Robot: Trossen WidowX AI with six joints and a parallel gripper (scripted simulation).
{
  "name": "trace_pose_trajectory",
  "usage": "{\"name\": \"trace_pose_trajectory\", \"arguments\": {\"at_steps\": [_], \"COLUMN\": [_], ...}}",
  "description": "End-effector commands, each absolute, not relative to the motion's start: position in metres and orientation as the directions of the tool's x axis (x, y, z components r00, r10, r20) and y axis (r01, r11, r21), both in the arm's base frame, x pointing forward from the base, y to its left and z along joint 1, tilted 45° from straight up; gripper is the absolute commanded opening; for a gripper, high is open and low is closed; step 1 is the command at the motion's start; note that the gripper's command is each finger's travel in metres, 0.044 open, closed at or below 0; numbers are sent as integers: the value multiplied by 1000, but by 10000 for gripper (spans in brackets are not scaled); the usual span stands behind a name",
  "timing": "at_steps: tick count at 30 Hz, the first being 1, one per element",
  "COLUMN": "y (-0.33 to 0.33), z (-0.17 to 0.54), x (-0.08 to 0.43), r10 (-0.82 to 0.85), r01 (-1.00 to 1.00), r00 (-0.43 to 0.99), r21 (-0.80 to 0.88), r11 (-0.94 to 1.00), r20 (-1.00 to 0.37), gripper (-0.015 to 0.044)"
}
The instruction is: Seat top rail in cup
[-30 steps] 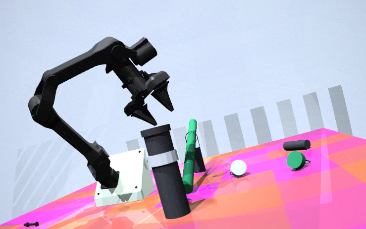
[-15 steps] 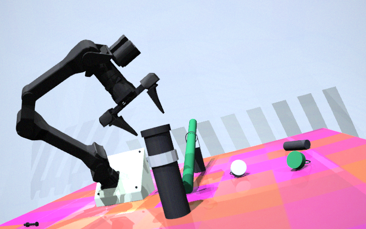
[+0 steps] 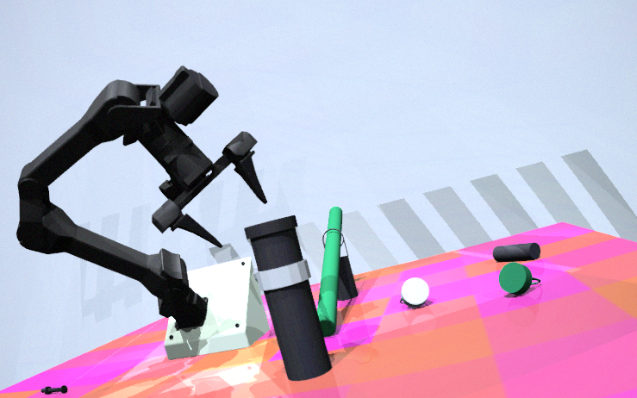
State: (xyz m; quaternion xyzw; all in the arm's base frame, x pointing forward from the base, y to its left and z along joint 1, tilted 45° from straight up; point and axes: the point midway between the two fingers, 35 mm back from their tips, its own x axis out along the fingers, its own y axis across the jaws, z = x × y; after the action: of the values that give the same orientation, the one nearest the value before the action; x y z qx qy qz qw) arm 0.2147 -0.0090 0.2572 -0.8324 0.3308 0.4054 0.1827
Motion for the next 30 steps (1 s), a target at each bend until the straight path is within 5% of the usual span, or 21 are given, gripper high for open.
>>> {"name": "trace_pose_trajectory", "arguments": {"at_steps": [1,30], "y": [-21,-54], "z": [245,199], "x": [214,232], "r10": [-400,-402], "r01": [-698,-697], "r00": [447,452], "r21": [-32,-33], "r11": [-716,-716], "r20": [-800,-796], "gripper": [440,440]}}
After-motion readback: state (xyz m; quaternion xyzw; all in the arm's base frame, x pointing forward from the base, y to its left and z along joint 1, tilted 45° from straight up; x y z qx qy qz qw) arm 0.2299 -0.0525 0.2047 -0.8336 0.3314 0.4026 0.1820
